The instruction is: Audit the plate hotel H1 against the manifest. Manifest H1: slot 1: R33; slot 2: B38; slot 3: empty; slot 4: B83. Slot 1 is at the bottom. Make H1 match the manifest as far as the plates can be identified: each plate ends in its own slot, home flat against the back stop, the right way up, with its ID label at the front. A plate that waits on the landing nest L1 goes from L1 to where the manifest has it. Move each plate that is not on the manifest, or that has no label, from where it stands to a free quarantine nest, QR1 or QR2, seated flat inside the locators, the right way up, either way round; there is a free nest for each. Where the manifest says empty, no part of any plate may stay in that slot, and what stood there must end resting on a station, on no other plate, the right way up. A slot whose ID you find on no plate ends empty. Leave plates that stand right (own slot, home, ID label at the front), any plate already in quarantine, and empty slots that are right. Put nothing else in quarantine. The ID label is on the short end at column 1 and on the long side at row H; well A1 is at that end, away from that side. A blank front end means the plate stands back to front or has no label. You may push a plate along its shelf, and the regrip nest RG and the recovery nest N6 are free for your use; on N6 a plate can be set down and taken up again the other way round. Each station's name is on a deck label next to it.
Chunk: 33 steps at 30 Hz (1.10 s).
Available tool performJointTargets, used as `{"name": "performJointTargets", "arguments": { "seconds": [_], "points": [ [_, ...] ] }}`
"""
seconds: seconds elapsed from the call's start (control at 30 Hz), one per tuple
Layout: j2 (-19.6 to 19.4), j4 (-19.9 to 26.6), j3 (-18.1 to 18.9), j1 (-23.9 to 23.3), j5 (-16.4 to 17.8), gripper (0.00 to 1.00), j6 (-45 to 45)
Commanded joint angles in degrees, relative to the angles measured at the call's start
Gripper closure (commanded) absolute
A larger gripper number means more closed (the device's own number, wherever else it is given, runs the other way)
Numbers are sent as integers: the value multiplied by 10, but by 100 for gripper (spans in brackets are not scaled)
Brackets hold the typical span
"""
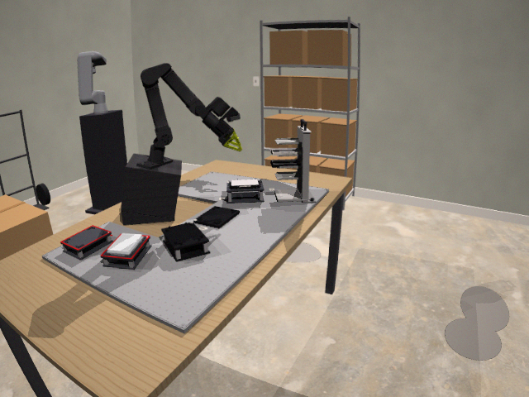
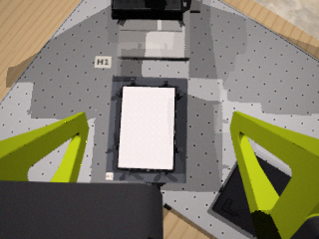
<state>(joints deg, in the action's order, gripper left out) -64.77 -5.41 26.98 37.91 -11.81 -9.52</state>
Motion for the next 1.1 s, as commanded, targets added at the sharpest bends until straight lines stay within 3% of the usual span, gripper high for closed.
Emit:
{"name": "performJointTargets", "arguments": {
  "seconds": [0.0,0.2,0.23,0.27,0.43,0.53,1.07],
  "points": [
    [-12,1,20,16,-34,0,-20],
    [-39,5,40,65,-75,0,-48],
    [-46,-19,36,64,-75,0,-47],
    [-53,-30,7,64,-75,0,-47],
    [-91,-88,-12,51,-73,0,-46],
    [-99,-99,-15,51,-73,0,-46],
    [-246,-283,-51,46,-64,0,-38]
  ]
}}
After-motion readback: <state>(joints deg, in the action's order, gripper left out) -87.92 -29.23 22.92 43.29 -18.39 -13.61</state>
